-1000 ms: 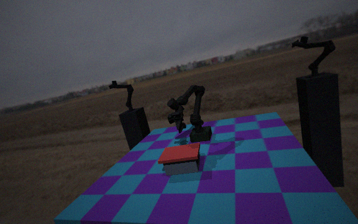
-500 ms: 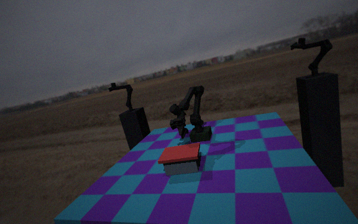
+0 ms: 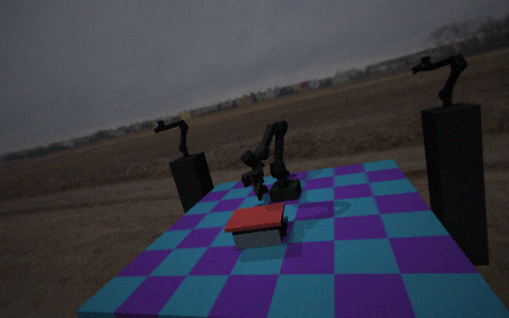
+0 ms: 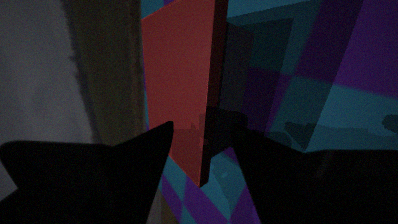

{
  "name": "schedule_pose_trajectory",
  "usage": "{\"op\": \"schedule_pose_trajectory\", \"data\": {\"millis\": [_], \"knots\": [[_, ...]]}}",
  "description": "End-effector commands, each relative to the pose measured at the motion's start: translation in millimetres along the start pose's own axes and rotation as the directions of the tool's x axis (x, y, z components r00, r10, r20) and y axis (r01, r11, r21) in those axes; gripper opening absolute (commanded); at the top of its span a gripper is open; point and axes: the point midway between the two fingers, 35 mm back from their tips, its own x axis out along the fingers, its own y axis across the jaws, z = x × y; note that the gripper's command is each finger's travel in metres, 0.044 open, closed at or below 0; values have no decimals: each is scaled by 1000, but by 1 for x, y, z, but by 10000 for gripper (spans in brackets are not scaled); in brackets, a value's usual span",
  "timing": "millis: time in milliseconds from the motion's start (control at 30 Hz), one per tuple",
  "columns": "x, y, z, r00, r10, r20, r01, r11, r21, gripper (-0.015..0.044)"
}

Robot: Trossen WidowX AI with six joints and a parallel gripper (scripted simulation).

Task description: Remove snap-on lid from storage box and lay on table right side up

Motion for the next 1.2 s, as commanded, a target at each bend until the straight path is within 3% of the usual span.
{"op": "schedule_pose_trajectory", "data": {"millis": [0, 1100, 1167], "knots": [[8, -2, 1, 1000, -8, 0, 8, 1000, 7, 235], [58, -4, -1, 1000, -3, 1, 2, 1000, 11, 235], [58, -4, -1, 1000, -3, 1, 2, 1000, 11, 182]]}}
